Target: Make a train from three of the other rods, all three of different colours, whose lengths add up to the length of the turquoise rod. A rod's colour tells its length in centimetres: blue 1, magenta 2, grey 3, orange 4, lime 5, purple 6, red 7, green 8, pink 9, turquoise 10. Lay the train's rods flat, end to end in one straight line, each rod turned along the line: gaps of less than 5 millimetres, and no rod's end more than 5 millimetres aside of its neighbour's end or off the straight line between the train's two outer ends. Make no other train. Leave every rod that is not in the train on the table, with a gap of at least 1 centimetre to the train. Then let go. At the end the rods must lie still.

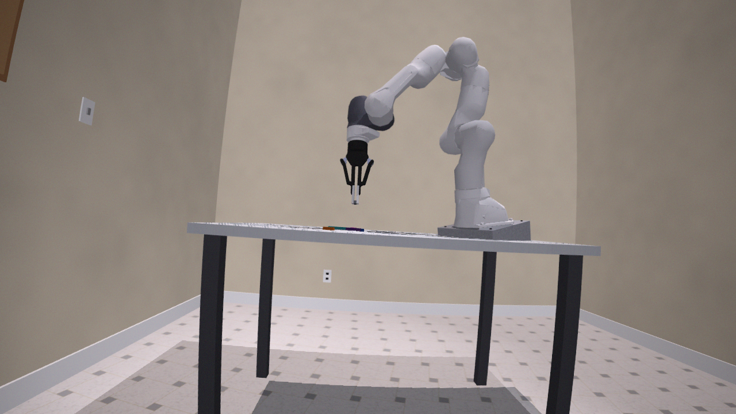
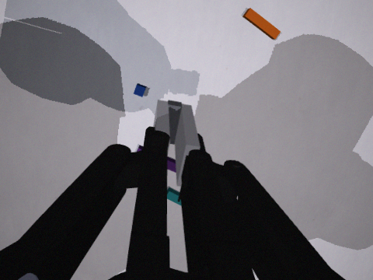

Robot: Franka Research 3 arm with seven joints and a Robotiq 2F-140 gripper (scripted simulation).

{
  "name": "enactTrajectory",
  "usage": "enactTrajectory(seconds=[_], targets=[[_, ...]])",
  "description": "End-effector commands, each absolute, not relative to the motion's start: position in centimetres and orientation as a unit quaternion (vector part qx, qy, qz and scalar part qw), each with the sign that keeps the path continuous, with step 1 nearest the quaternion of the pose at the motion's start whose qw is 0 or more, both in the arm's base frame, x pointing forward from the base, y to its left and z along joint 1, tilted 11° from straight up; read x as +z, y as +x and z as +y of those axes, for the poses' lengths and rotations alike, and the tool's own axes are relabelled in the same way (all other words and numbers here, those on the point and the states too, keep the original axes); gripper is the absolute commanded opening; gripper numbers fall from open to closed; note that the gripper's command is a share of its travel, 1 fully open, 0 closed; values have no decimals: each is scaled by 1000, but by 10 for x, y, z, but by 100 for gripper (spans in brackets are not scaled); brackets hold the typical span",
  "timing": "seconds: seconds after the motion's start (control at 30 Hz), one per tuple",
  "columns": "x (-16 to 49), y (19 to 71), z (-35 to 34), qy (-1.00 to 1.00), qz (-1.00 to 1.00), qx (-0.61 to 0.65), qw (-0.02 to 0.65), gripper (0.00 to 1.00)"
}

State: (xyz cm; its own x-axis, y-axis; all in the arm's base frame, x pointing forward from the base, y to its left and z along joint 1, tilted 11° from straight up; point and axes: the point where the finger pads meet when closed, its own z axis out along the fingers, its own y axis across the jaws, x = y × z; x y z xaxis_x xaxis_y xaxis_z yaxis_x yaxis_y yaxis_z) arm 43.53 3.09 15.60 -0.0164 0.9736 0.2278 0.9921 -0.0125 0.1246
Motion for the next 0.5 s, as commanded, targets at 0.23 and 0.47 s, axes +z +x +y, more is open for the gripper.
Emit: enactTrajectory(seconds=[0.23,0.47], targets=[[158,434,34,-745,-661,-90,-11,3],[158,434,35,-745,-661,-90,-11,3]])
